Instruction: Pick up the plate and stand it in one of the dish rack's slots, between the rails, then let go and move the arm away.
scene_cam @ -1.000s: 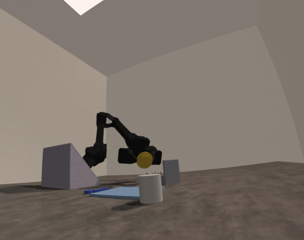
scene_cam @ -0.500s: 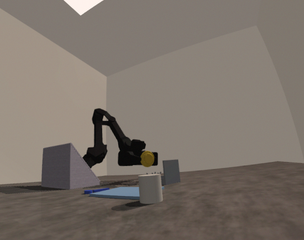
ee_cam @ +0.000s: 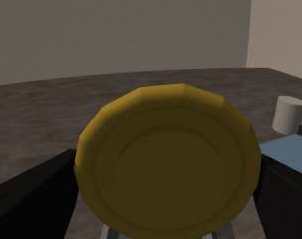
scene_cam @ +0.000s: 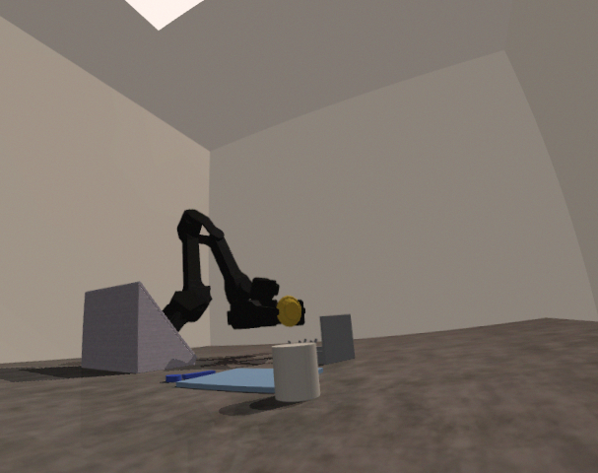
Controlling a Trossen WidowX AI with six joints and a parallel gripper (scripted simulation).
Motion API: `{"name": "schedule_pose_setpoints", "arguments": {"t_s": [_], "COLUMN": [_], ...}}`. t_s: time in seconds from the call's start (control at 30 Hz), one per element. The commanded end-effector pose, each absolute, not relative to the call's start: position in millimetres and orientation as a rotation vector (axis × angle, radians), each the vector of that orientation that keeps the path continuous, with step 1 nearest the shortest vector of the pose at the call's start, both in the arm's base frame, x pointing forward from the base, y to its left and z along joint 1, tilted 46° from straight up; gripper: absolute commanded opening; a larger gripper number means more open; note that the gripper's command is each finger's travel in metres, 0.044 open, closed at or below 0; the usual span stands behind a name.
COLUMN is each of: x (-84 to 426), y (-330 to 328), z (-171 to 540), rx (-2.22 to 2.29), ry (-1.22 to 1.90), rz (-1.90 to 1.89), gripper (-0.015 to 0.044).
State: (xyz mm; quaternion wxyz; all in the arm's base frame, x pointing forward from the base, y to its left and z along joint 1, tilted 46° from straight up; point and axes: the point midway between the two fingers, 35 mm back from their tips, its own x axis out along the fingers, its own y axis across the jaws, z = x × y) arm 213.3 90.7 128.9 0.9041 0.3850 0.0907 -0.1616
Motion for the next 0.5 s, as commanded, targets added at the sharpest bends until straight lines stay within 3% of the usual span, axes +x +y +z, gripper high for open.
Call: {"name": "schedule_pose_setpoints", "arguments": {"t_s": [0.0, 0.47], "x": [213, 227], "y": [91, 106], "z": [128, 108], "rx": [0.803, 0.805], "ry": [0.179, 0.182], "rz": [-0.335, -0.333], "gripper": [0.0, 0.0]}}
